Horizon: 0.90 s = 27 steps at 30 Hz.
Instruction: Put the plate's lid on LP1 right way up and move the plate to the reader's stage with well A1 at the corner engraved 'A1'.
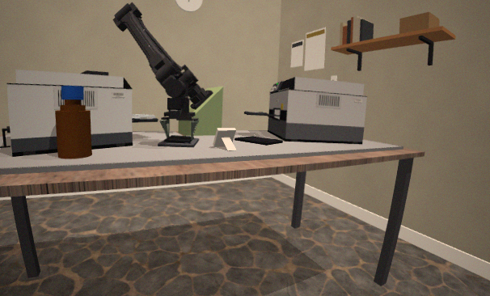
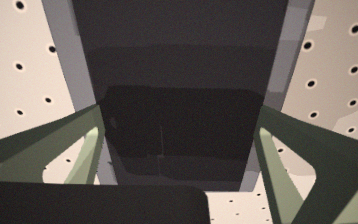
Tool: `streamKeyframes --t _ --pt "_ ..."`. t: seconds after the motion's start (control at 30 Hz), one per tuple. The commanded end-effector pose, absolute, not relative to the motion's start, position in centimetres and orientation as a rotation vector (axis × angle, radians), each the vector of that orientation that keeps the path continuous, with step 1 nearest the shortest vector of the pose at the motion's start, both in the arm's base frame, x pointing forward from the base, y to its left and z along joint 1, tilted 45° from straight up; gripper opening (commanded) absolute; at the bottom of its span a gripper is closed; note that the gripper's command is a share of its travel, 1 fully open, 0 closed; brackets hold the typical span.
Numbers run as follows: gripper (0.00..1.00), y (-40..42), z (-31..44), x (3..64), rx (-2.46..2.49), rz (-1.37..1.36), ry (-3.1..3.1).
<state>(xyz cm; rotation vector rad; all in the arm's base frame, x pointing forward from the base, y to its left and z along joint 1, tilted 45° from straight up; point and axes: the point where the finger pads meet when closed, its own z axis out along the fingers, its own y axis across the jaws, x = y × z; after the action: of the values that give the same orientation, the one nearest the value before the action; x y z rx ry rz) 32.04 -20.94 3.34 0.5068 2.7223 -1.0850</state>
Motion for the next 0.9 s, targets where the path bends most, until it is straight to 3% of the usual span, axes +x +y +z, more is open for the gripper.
streamKeyframes --t 0.0,0.87 --pt "0.86 -20.7 4.7 33.2 0.520 -1.074 2.685" --pt "0.86 -20.8 4.6 32.9 0.518 -1.086 2.699"
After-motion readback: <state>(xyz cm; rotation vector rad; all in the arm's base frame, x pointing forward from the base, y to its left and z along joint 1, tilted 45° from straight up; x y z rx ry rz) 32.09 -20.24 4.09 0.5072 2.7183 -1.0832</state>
